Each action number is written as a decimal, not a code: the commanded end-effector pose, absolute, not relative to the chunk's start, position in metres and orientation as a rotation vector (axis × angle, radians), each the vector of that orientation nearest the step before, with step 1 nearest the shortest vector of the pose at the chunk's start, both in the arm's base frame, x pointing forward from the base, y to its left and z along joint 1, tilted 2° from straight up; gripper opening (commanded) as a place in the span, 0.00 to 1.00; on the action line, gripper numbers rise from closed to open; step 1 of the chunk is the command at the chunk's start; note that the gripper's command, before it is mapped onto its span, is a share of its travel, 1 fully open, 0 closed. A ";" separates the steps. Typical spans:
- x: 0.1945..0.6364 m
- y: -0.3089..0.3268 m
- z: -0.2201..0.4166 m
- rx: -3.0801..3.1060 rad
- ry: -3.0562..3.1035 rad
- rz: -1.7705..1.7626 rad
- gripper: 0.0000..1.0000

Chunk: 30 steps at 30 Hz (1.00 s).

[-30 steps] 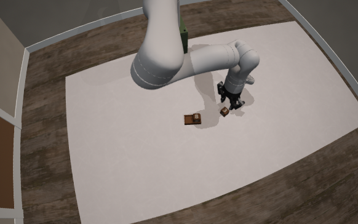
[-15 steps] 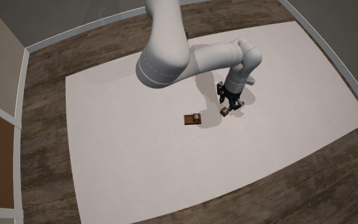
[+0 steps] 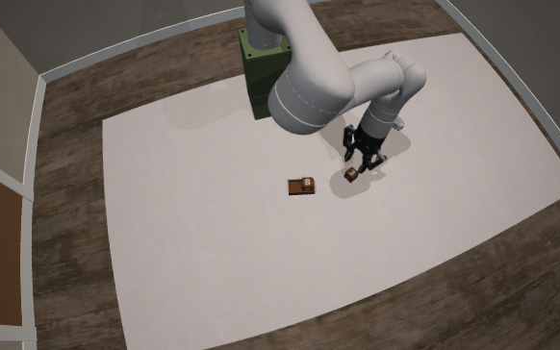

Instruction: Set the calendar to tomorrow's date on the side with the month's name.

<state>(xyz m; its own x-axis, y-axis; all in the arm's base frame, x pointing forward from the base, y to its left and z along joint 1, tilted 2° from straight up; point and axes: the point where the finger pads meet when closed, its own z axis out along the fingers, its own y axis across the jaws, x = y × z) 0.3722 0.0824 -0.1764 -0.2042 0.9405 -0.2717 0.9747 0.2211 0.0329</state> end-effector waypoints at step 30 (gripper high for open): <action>0.370 0.092 -0.178 1.645 2.078 -0.435 0.46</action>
